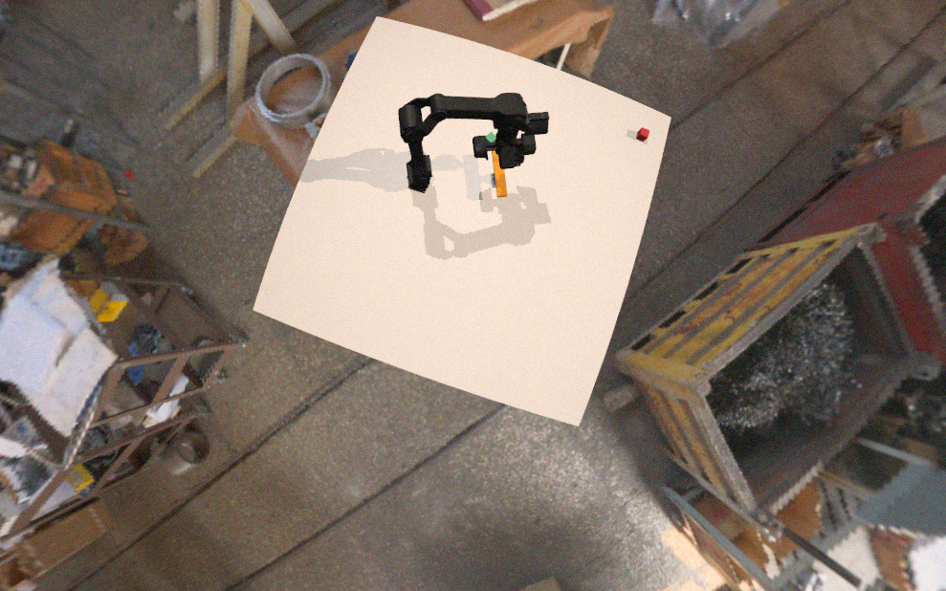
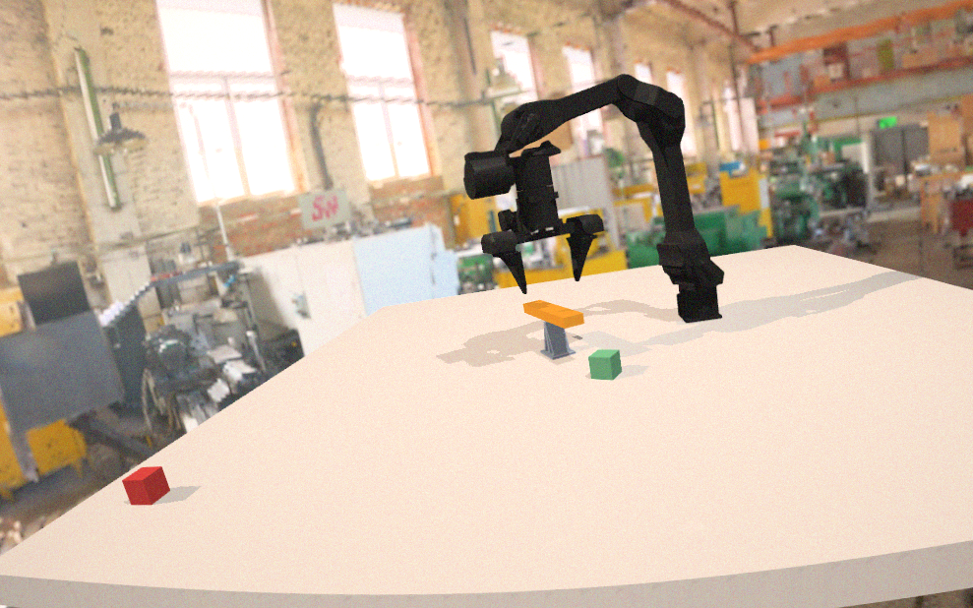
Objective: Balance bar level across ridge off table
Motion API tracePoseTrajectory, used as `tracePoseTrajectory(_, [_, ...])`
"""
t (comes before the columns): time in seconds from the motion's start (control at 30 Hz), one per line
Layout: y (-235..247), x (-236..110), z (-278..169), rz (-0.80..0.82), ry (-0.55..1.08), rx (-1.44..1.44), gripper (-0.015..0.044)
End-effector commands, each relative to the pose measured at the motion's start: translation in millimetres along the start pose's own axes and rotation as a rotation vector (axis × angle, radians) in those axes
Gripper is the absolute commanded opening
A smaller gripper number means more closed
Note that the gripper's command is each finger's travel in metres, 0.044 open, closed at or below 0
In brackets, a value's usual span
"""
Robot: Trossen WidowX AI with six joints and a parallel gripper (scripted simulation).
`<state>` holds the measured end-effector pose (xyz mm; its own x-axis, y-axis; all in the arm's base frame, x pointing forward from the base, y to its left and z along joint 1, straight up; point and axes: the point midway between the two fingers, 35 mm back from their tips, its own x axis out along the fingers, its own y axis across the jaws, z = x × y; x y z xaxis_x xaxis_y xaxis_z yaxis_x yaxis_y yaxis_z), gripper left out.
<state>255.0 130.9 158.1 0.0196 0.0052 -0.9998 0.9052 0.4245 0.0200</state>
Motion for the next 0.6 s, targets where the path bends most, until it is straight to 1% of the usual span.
tracePoseTrajectory(0.0, [-2.6, -44.7, 0.3, 0.006, 0.000, -0.001, 0.0440])
tracePoseTrajectory(0.07, [-4.0, -51.6, 0.4, 0.006, 0.000, -0.001, 0.0440])
tracePoseTrajectory(0.57, [-4.0, -51.6, 0.4, 0.006, 0.000, -0.001, 0.0440])
